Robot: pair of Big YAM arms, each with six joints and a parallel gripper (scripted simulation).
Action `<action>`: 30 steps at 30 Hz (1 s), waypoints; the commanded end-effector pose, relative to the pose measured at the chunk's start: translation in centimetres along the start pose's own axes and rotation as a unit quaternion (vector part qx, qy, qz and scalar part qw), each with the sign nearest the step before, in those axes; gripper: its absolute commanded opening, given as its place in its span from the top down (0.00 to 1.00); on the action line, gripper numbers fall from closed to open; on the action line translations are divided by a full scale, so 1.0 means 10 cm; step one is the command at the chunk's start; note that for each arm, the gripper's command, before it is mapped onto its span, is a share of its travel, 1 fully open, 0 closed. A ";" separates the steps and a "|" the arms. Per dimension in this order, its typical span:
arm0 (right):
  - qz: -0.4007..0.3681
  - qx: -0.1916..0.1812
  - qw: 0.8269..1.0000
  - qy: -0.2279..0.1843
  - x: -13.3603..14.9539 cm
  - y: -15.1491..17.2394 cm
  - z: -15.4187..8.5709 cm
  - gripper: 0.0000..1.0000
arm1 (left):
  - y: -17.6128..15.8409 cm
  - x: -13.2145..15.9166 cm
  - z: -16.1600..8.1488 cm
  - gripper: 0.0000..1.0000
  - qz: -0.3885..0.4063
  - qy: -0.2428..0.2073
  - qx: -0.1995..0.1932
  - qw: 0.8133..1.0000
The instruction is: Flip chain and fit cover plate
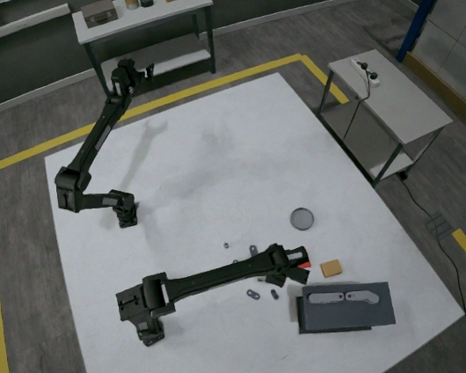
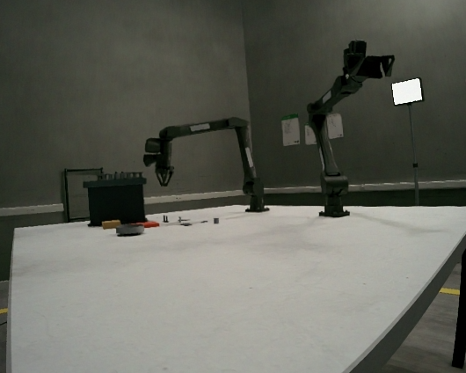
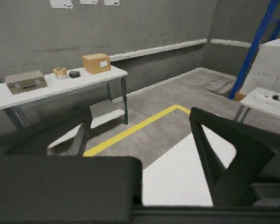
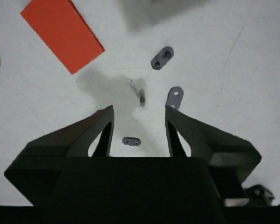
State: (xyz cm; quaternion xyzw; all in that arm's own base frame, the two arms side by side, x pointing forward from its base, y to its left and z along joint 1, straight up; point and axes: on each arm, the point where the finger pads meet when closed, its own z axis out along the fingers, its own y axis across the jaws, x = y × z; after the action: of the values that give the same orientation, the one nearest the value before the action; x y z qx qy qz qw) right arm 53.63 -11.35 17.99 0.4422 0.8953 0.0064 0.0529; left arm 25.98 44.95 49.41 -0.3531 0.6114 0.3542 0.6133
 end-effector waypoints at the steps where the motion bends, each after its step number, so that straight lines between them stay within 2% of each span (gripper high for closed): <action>1: 0.046 -0.024 0.999 -0.017 0.14 0.08 -0.03 0.51 | -0.05 -0.42 0.01 0.00 -0.001 -0.036 0.004 0.999; 3: 0.056 -0.013 0.998 -0.006 0.30 0.01 0.17 0.51 | -0.05 -0.42 0.01 0.00 -0.001 -0.036 0.004 0.999; 6: 0.068 -0.013 0.998 -0.007 0.28 -0.04 0.20 0.51 | -0.05 -0.42 0.01 0.00 -0.001 -0.036 0.004 0.999; 7: 0.078 -0.008 0.997 0.001 0.33 -0.14 0.30 0.51 | -0.05 -0.42 0.01 0.00 -0.001 -0.036 0.004 0.999; 10: 0.085 0.008 0.996 0.021 0.66 -0.18 0.58 0.51 | -0.05 -0.42 0.01 0.00 -0.001 -0.036 0.004 0.999; 12: 0.114 0.006 0.993 0.007 0.41 -0.55 0.63 0.51 | -0.05 -0.42 0.01 0.00 -0.001 -0.036 0.004 0.999; 14: 0.055 0.003 0.998 0.016 0.61 -0.46 0.80 0.51 | -0.05 -0.42 0.01 0.00 -0.001 -0.036 0.004 0.999; 15: 0.055 0.004 0.998 0.017 0.63 -0.49 0.84 0.51 | -0.05 -0.42 0.01 0.00 -0.001 -0.036 0.004 0.999; 19: 0.064 0.001 0.998 0.014 0.62 -0.59 0.87 0.51 | -0.05 -0.42 0.01 0.00 -0.001 -0.036 0.004 0.999; 23: 0.060 -0.006 0.998 0.007 0.58 -0.47 0.78 0.51 | -0.05 -0.42 0.01 0.00 -0.001 -0.036 0.004 0.999; 24: 0.080 0.039 0.995 0.049 0.76 -0.77 1.10 0.51 | -0.05 -0.42 0.01 0.00 -0.001 -0.036 0.004 0.999; 28: 0.081 0.039 0.995 0.048 0.75 -0.76 1.10 0.51 | -0.05 -0.42 0.01 0.00 -0.001 -0.036 0.004 0.999; 30: 0.080 0.026 0.996 0.034 0.69 -0.71 1.09 0.51 | -0.05 -0.42 0.01 0.00 -0.001 -0.036 0.004 0.999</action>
State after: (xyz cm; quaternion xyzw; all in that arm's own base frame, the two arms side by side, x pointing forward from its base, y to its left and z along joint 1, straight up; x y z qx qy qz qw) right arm 44.26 -9.85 6.08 0.5054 0.8629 0.0002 -0.0009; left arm 25.98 44.95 49.41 -0.3531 0.6114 0.3542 0.6133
